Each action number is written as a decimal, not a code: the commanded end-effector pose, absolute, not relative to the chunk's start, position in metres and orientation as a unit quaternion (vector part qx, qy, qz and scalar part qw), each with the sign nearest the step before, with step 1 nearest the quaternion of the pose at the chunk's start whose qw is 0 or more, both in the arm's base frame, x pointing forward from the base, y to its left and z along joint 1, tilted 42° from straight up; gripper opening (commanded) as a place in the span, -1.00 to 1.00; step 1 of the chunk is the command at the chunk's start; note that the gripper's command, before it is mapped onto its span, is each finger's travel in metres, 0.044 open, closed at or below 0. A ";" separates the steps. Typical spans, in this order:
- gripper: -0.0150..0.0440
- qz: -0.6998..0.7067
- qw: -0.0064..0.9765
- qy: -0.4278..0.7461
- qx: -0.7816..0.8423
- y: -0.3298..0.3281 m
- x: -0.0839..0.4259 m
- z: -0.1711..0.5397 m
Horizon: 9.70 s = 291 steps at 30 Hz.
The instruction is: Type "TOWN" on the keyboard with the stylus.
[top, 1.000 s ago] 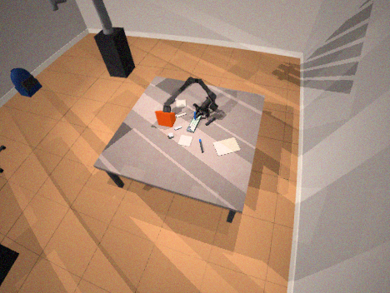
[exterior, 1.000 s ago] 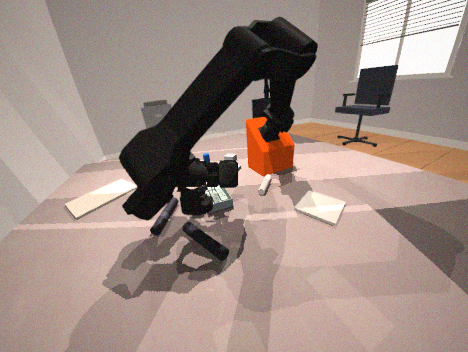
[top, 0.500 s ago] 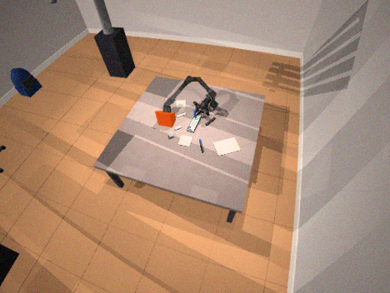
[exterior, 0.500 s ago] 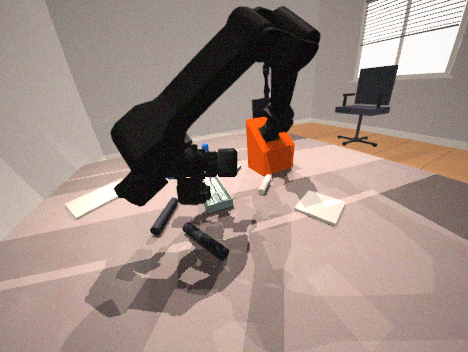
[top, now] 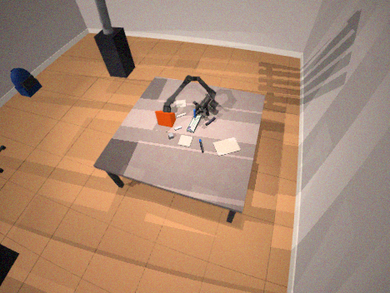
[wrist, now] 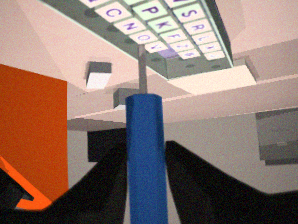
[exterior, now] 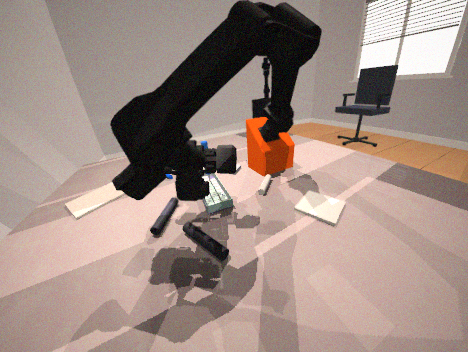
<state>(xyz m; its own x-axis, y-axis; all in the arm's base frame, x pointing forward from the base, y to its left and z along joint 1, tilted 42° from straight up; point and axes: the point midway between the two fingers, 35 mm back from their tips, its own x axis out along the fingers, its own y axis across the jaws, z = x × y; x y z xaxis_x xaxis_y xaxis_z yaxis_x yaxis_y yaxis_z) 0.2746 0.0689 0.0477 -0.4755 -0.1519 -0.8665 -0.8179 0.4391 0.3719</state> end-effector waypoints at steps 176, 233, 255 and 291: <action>-0.22 0.419 0.390 0.751 -0.329 0.073 0.295 0.025; -0.22 0.419 0.390 0.751 -0.329 0.056 0.295 0.043; -0.49 0.419 0.389 0.752 -0.328 0.050 0.263 0.036; -0.22 0.419 0.388 0.752 -0.328 0.062 0.252 0.019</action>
